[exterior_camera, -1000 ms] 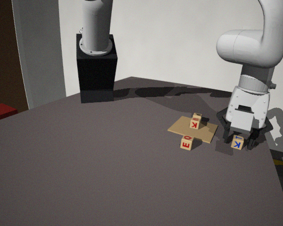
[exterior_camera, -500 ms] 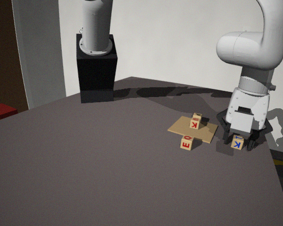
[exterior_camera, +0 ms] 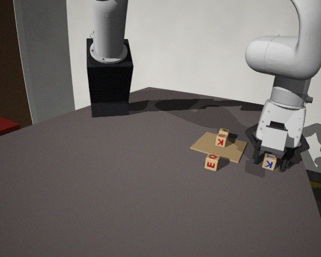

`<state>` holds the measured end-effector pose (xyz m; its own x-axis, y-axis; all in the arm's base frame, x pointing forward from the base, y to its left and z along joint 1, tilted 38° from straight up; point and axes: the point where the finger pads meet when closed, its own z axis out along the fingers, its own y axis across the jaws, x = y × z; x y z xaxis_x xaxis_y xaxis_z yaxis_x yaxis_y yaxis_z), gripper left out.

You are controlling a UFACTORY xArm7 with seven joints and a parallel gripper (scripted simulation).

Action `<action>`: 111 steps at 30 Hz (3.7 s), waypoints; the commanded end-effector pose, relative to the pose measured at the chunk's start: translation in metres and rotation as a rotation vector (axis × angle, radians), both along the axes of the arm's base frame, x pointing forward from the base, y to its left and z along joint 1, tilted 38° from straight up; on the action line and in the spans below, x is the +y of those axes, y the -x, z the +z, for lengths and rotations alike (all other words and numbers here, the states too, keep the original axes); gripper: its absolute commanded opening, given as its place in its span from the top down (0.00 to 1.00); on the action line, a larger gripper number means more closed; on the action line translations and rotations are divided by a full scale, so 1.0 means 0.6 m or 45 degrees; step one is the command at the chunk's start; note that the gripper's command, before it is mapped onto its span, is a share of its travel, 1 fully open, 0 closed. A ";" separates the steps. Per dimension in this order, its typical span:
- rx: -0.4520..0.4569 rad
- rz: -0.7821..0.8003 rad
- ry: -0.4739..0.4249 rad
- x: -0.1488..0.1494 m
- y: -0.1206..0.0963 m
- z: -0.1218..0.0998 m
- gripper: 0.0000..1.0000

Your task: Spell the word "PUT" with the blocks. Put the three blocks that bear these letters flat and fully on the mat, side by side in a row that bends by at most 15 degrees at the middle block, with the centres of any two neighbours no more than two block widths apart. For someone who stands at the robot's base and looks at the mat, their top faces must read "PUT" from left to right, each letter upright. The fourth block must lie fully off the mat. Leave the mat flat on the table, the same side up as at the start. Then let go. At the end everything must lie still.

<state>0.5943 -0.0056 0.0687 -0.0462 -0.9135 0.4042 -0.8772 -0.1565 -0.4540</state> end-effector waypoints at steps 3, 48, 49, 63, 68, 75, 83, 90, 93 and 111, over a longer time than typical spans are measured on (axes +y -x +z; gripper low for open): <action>-0.003 0.003 -0.002 0.002 -0.001 0.002 0.31; -0.003 0.003 -0.002 0.002 -0.001 0.002 0.73; -0.003 0.003 -0.002 0.002 -0.001 0.002 0.73; -0.003 0.003 -0.002 0.002 -0.001 0.002 0.73; -0.003 0.003 -0.002 0.009 0.007 0.016 0.73; -0.003 0.003 -0.002 0.029 0.033 0.059 0.73; -0.003 0.003 -0.002 0.061 0.074 0.126 0.73; -0.003 0.003 -0.002 0.064 0.079 0.134 0.73; -0.003 0.003 -0.002 0.064 0.079 0.134 0.73; -0.053 -0.106 -0.062 0.061 0.086 0.132 0.73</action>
